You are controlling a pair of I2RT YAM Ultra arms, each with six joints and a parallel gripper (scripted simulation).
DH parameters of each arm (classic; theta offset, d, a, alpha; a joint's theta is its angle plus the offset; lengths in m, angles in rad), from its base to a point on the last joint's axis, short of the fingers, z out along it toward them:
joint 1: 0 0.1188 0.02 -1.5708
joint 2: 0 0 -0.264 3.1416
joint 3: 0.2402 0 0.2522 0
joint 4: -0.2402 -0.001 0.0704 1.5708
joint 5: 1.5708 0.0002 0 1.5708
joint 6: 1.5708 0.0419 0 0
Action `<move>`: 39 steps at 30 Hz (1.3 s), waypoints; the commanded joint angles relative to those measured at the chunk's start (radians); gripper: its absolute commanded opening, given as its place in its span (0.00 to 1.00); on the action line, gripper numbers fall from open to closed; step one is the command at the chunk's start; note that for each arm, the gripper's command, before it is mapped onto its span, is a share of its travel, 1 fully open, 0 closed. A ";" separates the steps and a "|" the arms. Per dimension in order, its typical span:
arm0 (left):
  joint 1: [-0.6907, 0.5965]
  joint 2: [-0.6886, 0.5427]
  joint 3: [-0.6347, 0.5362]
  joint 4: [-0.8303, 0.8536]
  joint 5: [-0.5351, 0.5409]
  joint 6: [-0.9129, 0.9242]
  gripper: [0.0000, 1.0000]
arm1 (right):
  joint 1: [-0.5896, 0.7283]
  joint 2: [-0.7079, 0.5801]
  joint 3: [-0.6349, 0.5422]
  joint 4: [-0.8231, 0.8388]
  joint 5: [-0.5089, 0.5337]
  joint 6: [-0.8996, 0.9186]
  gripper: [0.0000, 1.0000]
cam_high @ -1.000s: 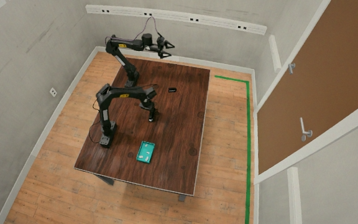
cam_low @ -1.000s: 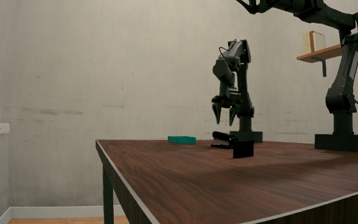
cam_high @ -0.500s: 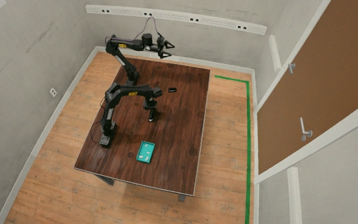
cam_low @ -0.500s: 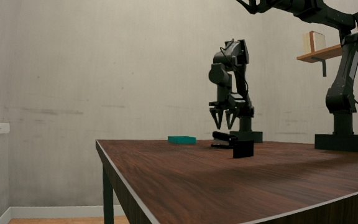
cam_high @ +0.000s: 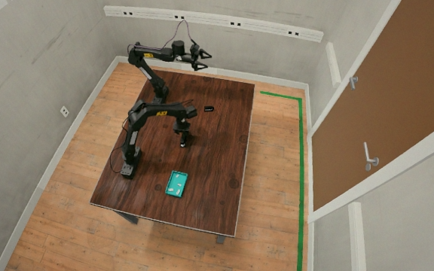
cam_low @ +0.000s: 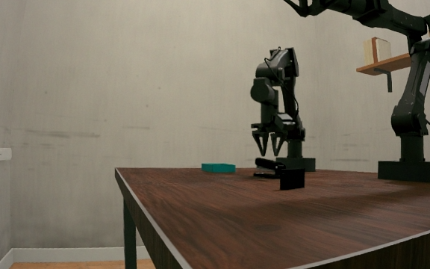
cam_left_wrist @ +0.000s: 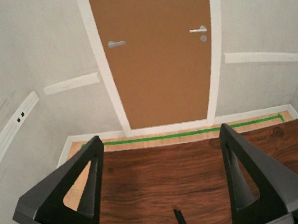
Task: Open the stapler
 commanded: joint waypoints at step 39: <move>-0.005 -0.001 0.018 -0.003 -0.011 -0.003 1.00 | -0.009 0.052 -0.051 0.150 -0.016 -0.008 0.42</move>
